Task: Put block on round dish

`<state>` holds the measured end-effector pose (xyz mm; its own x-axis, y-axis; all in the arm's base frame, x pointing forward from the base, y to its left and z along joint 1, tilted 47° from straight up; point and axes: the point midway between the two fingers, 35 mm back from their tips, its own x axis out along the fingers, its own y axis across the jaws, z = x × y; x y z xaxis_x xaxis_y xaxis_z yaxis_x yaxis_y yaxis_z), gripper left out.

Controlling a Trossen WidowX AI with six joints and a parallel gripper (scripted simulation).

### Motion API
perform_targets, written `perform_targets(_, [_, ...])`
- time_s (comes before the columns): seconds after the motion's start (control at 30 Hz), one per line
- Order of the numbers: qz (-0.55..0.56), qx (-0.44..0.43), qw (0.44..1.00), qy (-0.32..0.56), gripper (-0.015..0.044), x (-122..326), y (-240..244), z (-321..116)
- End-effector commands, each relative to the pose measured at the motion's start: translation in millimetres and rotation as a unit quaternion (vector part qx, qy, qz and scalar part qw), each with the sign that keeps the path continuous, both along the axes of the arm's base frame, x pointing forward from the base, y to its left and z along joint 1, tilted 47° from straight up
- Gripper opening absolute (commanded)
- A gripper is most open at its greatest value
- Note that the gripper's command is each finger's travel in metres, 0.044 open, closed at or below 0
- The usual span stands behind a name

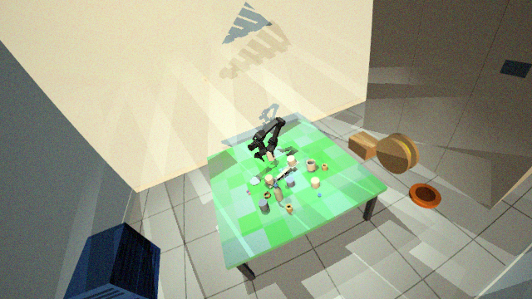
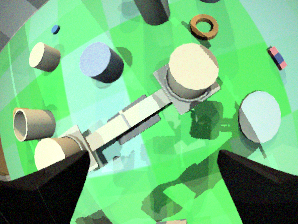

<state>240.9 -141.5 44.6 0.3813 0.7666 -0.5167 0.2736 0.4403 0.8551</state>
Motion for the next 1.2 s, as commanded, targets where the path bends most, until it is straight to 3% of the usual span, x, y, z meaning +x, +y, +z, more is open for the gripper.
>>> perform_targets(0.0, [-0.006, 0.01, 0.998, 0.056, 0.044, 11, 0, -12])
perform_targets(0.43, [-0.067, 0.028, 0.964, 0.256, 0.044, 52, 5, -44])
perform_targets(0.87, [-0.155, 0.025, 0.886, 0.436, 0.044, 93, 17, -78])
perform_targets(1.17, [-0.167, 0.024, 0.875, 0.453, 0.044, 97, 22, -84])
